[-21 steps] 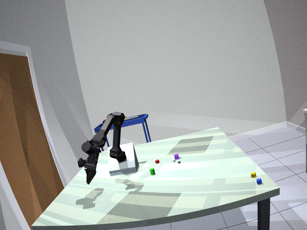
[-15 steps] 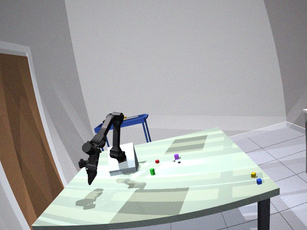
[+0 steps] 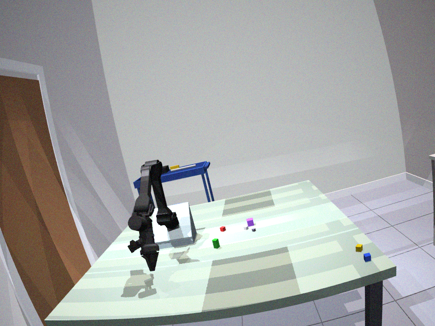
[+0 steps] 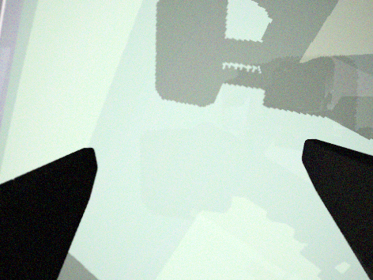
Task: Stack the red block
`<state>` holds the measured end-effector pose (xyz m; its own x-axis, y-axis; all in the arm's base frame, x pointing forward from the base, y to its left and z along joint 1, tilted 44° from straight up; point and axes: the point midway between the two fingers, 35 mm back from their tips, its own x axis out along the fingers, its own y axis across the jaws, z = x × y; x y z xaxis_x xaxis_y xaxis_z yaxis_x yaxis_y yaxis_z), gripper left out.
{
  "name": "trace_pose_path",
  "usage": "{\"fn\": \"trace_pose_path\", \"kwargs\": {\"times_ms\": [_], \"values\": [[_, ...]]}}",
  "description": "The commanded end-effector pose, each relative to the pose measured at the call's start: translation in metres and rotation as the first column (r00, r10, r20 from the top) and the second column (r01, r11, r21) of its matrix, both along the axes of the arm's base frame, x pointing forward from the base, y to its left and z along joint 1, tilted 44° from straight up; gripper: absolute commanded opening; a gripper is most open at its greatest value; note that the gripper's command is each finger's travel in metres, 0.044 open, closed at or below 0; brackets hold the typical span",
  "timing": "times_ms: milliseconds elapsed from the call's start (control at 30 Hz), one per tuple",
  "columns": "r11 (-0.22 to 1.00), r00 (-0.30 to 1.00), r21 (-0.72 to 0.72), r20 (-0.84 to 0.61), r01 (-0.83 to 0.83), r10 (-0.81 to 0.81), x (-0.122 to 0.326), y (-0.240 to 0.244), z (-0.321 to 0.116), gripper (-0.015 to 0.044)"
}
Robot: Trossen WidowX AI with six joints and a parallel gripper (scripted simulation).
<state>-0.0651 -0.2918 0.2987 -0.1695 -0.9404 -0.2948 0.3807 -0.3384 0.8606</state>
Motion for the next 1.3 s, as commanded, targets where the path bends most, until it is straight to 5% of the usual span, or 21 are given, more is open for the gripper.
{"fn": "trace_pose_path", "kwargs": {"times_ms": [0, 767, 1267], "values": [[0.995, 0.996, 0.059, 0.016, -0.085, 0.084, 0.028, -0.011, -0.014, 0.044], [0.795, 0.867, 0.387, 0.028, -0.468, 0.497, 0.189, -0.011, -0.094, 0.044], [0.599, 0.73, 0.589, -0.022, -0.543, 0.683, 0.281, 0.033, -0.153, 0.044]]}}
